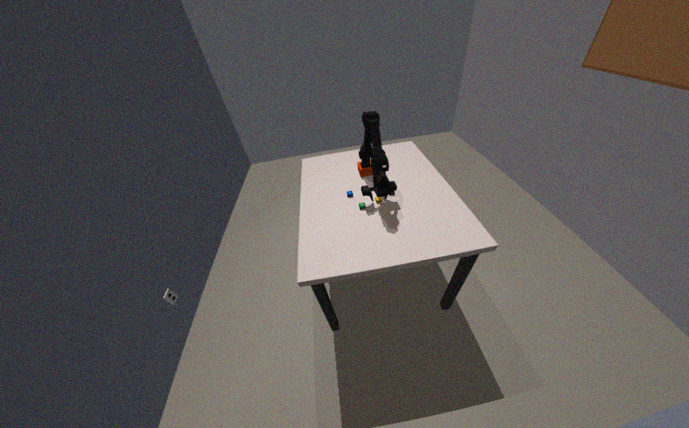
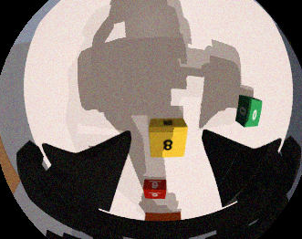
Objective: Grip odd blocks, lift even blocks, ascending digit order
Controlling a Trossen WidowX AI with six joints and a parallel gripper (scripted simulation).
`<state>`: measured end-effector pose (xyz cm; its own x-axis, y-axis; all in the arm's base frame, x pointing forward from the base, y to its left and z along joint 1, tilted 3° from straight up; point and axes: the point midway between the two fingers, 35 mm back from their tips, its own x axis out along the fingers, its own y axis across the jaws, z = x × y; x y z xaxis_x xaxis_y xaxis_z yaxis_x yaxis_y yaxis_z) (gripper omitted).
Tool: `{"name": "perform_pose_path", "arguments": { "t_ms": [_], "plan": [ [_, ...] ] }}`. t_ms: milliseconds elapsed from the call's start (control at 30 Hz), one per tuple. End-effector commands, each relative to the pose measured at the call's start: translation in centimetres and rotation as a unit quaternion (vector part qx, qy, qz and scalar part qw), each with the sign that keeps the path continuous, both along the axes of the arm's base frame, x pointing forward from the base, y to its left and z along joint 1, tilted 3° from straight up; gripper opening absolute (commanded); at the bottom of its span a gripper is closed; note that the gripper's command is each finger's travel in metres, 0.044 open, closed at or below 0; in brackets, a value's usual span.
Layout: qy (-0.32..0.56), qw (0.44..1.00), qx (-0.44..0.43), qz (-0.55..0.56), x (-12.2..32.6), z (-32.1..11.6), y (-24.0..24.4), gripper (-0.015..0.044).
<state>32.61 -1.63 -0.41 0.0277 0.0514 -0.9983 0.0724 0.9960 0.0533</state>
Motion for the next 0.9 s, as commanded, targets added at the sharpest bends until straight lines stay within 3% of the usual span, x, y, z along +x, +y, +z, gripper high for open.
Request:
{"name": "perform_pose_path", "arguments": {
  "t_ms": [0,167,367,600,867],
  "plan": [
    [0.0,1.0,0.0,-0.001,0.0,-0.1,0.0,0.04],
    [0.0,1.0,0.0,-0.001,0.0,3.3,-0.2,0.04],
    [0.0,1.0,0.0,-0.001,0.0,3.7,0.1,0.04],
    [0.0,1.0,0.002,-0.001,-1.4,7.8,9.6,0.04],
    [0.002,1.0,0.007,-0.001,-6.9,12.5,19.1,0.04]
  ]
}}
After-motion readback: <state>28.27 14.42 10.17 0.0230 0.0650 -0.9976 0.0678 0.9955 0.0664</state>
